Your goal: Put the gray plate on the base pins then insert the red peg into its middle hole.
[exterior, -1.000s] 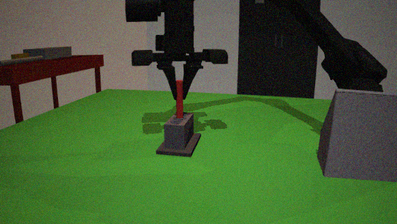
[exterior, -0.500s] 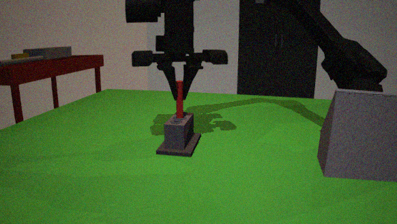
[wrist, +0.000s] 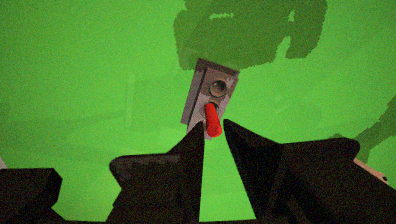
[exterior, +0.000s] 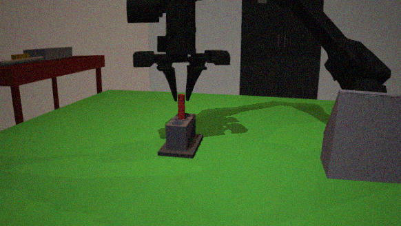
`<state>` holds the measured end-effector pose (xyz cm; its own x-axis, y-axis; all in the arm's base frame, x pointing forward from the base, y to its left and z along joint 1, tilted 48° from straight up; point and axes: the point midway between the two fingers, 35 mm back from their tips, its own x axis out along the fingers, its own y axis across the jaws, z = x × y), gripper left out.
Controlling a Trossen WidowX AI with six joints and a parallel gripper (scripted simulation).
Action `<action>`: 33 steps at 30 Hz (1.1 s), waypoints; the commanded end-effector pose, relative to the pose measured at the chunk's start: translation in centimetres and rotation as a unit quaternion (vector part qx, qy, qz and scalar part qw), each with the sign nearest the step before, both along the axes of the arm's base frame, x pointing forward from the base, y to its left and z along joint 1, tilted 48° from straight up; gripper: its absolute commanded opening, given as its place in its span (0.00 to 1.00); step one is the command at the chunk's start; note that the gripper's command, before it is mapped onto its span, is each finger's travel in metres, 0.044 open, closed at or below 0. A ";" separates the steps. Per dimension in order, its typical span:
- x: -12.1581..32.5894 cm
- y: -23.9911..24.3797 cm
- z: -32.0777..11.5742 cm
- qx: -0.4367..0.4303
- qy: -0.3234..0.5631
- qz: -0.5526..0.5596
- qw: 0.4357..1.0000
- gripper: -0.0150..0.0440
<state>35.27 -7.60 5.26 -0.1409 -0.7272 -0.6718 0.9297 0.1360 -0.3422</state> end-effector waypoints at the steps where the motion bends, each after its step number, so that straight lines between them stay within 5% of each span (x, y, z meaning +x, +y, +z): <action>1: 0.0 0.0 0.0 0.000 0.000 0.000 1.000 0.51; 33: 0.0 1.1 0.6 -0.002 -0.001 0.005 1.000 0.51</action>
<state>35.27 -6.72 5.67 -0.1343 -0.7320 -0.6680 0.9269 0.1455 -0.3459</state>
